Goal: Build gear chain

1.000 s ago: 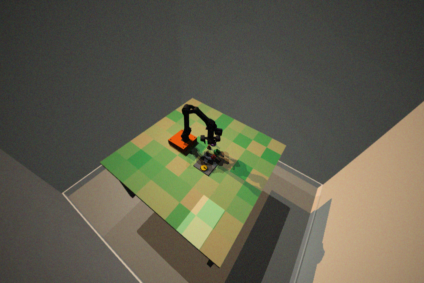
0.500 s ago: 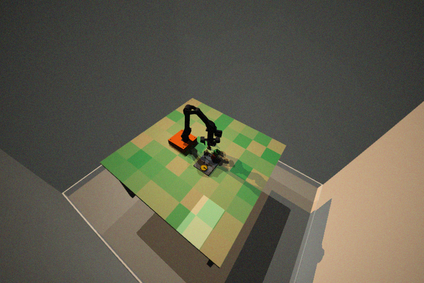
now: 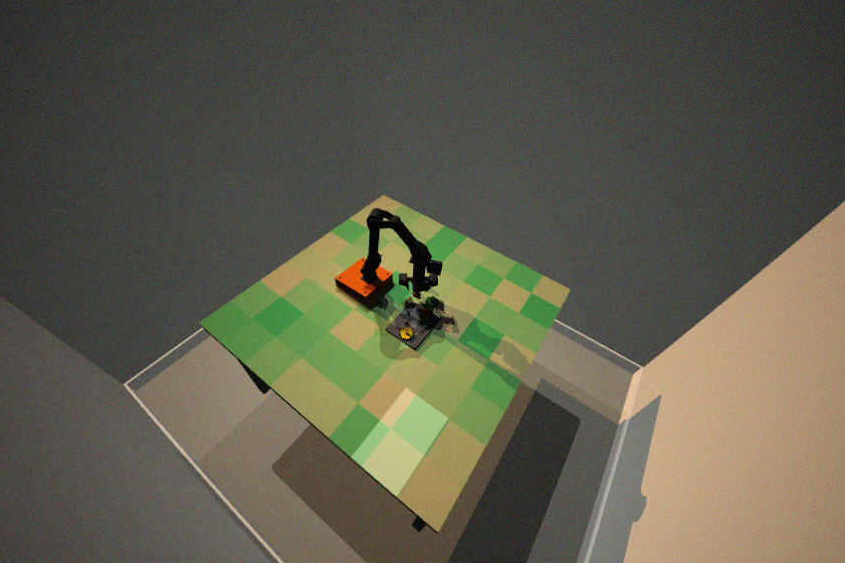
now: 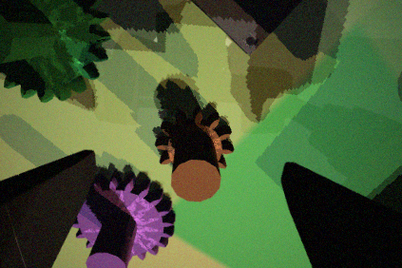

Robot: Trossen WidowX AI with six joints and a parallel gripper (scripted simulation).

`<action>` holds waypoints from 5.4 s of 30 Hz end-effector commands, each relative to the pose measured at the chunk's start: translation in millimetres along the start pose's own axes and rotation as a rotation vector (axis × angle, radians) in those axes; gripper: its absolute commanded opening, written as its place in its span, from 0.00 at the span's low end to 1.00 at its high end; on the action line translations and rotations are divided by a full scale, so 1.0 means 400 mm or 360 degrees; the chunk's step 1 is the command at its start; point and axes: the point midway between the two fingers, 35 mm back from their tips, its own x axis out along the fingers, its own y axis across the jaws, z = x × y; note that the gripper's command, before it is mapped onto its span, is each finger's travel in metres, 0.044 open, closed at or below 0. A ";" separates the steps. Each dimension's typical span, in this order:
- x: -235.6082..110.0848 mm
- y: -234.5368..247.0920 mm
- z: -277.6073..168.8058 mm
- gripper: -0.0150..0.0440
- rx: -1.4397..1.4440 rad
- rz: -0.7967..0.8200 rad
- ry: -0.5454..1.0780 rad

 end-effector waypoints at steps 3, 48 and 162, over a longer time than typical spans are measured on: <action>0.004 -0.004 -0.003 0.78 0.0009 -0.0007 0.0008; -0.156 0.018 0.017 0.25 0.0038 0.0001 0.0016; -0.099 0.003 0.268 0.25 -0.0317 -0.0007 -0.0004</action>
